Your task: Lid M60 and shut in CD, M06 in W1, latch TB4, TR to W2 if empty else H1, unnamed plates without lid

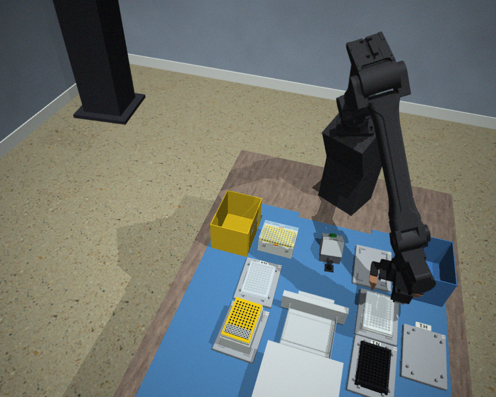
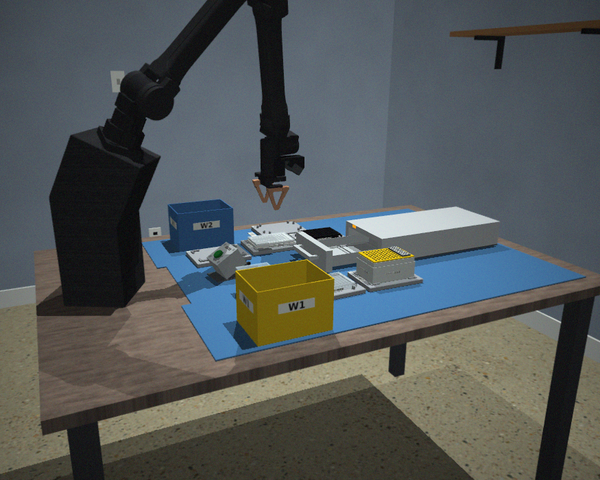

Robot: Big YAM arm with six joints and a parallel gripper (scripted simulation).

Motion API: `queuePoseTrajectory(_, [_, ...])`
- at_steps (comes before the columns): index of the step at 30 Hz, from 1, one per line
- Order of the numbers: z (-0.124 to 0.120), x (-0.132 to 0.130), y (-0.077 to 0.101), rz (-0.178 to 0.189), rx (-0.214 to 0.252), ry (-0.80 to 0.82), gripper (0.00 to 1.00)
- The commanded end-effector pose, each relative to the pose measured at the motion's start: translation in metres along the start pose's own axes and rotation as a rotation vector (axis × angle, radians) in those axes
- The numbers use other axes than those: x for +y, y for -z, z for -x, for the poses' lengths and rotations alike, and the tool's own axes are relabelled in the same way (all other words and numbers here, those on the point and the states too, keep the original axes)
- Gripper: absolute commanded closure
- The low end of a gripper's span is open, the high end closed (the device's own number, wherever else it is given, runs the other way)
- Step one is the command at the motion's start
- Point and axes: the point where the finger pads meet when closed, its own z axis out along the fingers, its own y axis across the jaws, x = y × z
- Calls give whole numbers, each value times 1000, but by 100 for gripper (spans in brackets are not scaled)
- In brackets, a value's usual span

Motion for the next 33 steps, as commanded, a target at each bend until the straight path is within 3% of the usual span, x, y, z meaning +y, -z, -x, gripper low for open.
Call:
queuePoseTrajectory(1, [5,7,22,10,-22,-6,0])
queuePoseTrajectory(5, [6,3,24,7,-20,-13,0])
queuePoseTrajectory(6, [-3,3,13,-2,3,-4,0])
queuePoseTrajectory(9, [-9,4,7,-6,16,1,0])
queuePoseTrajectory(33, [-8,4,8,-5,13,0,0])
